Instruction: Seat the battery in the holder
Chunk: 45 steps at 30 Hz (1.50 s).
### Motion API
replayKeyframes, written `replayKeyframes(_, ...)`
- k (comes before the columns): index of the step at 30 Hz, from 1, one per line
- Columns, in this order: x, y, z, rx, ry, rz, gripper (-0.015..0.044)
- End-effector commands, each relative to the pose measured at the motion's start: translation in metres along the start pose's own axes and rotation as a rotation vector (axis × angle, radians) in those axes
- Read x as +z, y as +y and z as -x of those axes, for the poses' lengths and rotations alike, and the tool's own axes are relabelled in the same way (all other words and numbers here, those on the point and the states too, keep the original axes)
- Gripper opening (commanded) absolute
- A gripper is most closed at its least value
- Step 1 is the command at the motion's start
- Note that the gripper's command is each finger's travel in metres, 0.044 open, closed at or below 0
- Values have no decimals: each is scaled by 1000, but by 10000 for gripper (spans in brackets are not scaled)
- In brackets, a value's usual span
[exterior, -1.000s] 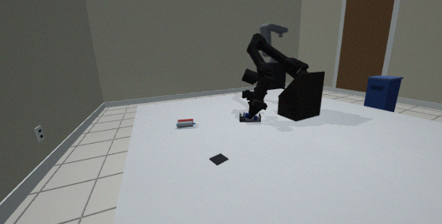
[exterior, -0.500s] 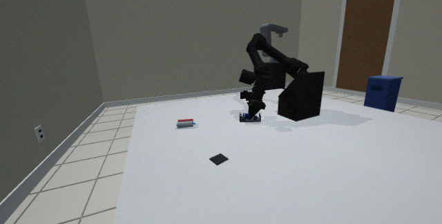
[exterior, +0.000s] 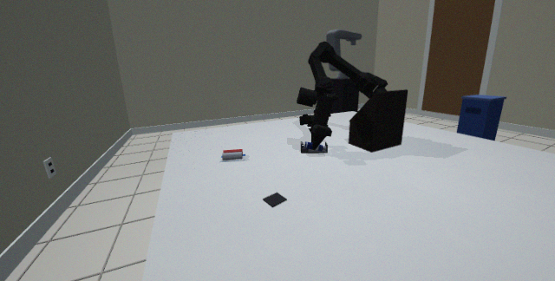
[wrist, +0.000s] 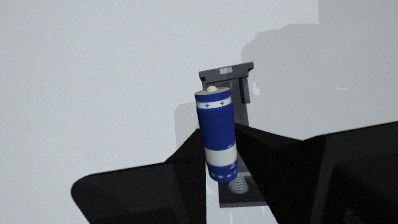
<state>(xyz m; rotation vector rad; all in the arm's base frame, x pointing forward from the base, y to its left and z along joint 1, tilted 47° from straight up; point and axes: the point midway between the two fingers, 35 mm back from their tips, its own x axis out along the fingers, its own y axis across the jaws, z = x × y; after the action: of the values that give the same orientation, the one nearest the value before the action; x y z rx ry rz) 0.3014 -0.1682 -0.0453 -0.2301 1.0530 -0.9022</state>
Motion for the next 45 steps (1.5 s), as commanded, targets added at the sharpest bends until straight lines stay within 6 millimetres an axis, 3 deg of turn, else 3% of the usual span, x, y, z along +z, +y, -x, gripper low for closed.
replayKeyframes(1,-5,0,-4,10,40,-3,87)
replayKeyframes(45,-2,-8,-4,27,294,-16,87)
